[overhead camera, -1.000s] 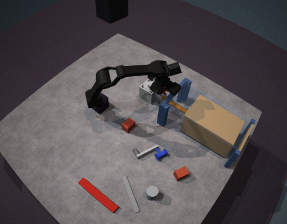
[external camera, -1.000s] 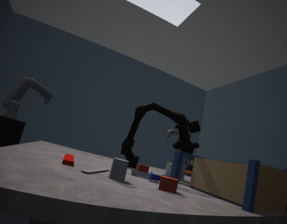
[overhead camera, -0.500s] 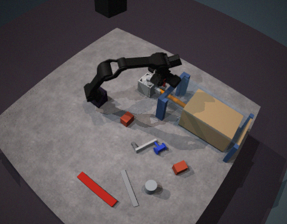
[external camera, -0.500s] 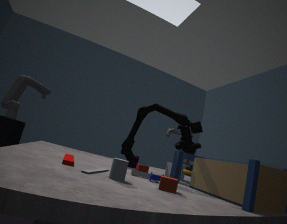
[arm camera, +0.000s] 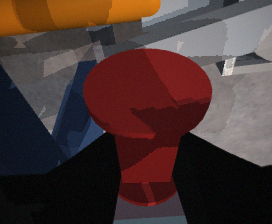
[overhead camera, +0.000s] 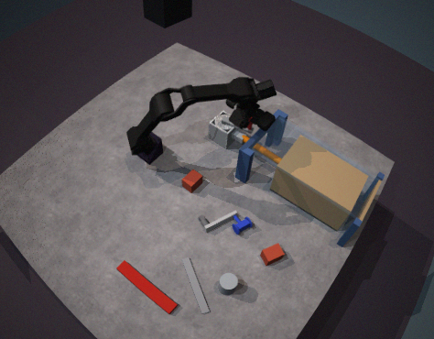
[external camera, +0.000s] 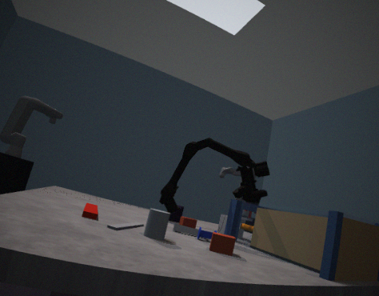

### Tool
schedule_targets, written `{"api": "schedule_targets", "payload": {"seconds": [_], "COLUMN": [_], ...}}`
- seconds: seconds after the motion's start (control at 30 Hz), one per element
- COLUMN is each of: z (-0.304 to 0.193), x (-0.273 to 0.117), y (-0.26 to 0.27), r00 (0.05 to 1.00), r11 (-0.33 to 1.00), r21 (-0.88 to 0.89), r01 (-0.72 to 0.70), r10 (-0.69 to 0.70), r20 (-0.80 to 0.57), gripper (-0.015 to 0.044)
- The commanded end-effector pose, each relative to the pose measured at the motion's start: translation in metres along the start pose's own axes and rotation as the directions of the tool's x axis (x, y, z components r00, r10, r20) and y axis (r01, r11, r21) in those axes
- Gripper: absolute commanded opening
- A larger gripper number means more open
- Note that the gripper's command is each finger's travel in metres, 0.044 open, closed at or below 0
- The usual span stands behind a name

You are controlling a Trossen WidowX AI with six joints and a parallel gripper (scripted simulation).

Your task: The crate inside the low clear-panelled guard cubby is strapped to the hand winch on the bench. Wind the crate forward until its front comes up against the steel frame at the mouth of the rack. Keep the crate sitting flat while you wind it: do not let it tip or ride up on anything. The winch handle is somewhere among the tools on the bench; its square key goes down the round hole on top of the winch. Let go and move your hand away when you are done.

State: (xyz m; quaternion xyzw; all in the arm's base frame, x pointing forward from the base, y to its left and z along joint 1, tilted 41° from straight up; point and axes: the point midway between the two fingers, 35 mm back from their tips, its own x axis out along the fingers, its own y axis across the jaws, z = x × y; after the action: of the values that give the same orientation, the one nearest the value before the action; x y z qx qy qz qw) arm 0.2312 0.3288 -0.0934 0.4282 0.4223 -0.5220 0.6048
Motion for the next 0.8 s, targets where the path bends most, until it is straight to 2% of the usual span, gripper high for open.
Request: {"api": "schedule_targets", "payload": {"seconds": [0.0,0.77], "z": [-0.019,-0.042], "x": [0.011,0.020], "y": [-0.014,-0.039], "r00": [1.000,1.000], "r11": [1.000,1.000], "r21": [-0.016,-0.017], "r01": [0.012,0.013], "r10": [-0.013,-0.014], "r20": [-0.021,-0.023], "gripper": [0.0000,0.0000]}}
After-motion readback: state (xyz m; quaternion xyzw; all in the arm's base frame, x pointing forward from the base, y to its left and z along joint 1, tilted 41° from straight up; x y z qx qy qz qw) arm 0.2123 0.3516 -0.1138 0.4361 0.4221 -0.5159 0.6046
